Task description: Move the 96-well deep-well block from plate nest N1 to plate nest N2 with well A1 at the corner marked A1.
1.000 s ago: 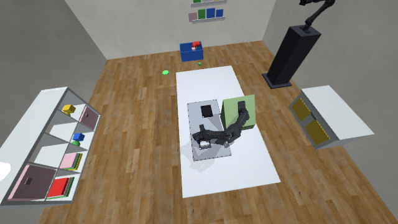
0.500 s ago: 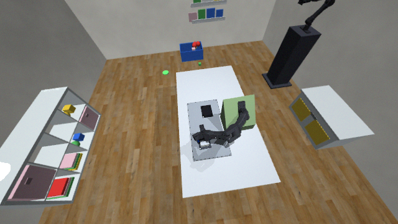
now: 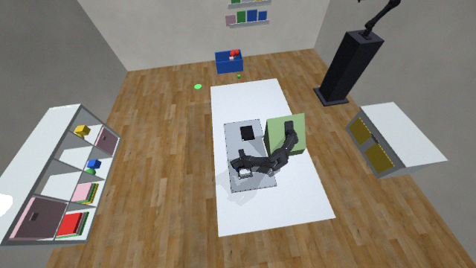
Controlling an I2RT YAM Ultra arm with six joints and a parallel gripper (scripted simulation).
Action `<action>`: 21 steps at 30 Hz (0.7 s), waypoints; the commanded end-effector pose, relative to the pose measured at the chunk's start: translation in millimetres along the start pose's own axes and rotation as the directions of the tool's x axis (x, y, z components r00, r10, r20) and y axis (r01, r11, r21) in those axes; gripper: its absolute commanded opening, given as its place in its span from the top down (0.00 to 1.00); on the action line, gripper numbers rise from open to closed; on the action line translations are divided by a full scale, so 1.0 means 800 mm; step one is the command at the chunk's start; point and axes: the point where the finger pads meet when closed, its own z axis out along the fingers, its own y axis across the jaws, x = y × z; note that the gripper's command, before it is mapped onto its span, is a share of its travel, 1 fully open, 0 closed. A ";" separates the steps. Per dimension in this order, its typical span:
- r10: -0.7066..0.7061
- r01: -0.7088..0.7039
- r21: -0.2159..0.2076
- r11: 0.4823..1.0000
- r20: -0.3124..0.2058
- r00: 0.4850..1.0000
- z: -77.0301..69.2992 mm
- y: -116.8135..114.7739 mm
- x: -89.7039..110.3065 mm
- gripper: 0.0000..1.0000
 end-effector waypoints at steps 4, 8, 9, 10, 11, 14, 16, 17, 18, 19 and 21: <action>0.001 -0.001 -0.014 1.000 0.006 1.000 -0.005 0.004 -0.002 1.00; 0.001 -0.001 -0.014 1.000 0.006 1.000 -0.004 0.004 -0.002 1.00; 0.001 -0.001 -0.014 1.000 0.006 1.000 -0.004 0.004 -0.002 1.00; 0.001 -0.001 -0.014 1.000 0.006 1.000 -0.004 0.004 -0.002 1.00; 0.001 -0.001 -0.014 1.000 0.006 1.000 -0.003 0.004 -0.002 1.00; 0.001 -0.001 -0.014 1.000 0.006 1.000 -0.003 0.004 -0.002 1.00; 0.001 -0.001 -0.014 1.000 0.006 1.000 -0.002 0.004 -0.002 1.00; 0.001 -0.001 -0.014 1.000 0.006 1.000 -0.002 0.004 -0.002 1.00; 0.001 -0.001 -0.014 1.000 0.006 1.000 -0.002 0.004 -0.002 1.00; 0.001 -0.001 -0.014 1.000 0.006 1.000 -0.002 0.004 -0.002 1.00; 0.001 -0.001 -0.014 1.000 0.006 1.000 -0.002 0.004 -0.002 1.00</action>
